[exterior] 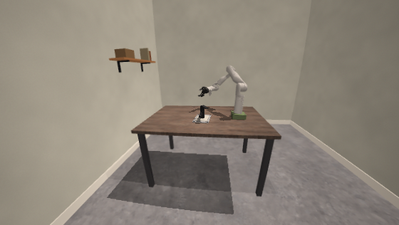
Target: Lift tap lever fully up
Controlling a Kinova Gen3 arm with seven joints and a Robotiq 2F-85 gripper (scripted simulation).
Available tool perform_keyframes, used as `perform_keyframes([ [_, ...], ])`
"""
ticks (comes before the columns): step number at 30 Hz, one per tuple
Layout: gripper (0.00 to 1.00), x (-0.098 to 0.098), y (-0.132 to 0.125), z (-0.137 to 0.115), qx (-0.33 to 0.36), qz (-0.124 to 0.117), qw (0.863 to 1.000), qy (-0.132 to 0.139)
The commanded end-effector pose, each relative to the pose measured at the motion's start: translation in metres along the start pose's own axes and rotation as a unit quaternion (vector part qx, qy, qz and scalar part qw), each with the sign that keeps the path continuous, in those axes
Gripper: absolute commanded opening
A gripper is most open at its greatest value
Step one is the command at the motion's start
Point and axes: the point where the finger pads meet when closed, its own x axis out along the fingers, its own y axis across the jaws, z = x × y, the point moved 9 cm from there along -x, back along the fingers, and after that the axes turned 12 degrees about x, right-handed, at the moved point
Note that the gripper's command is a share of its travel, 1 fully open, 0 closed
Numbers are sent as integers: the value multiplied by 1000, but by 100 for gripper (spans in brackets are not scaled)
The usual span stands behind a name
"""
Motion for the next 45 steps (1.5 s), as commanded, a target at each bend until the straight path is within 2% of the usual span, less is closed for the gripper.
perform_keyframes([
  [1,100,0,1,0,-1,0,1000,0],
  [19,100,0,1,0,-1,0,1000,0],
  [24,100,7,4,-2,-7,-3,1000,13],
  [28,100,24,11,-10,-23,-11,999,45],
  [32,100,52,23,-24,-53,-24,993,100],
  [34,100,52,23,-24,-53,-24,993,100],
  [37,100,76,34,-39,-83,-36,984,153],
  [41,100,94,42,-52,-109,-45,974,194],
  [45,100,115,53,-69,-142,-56,958,244],
])
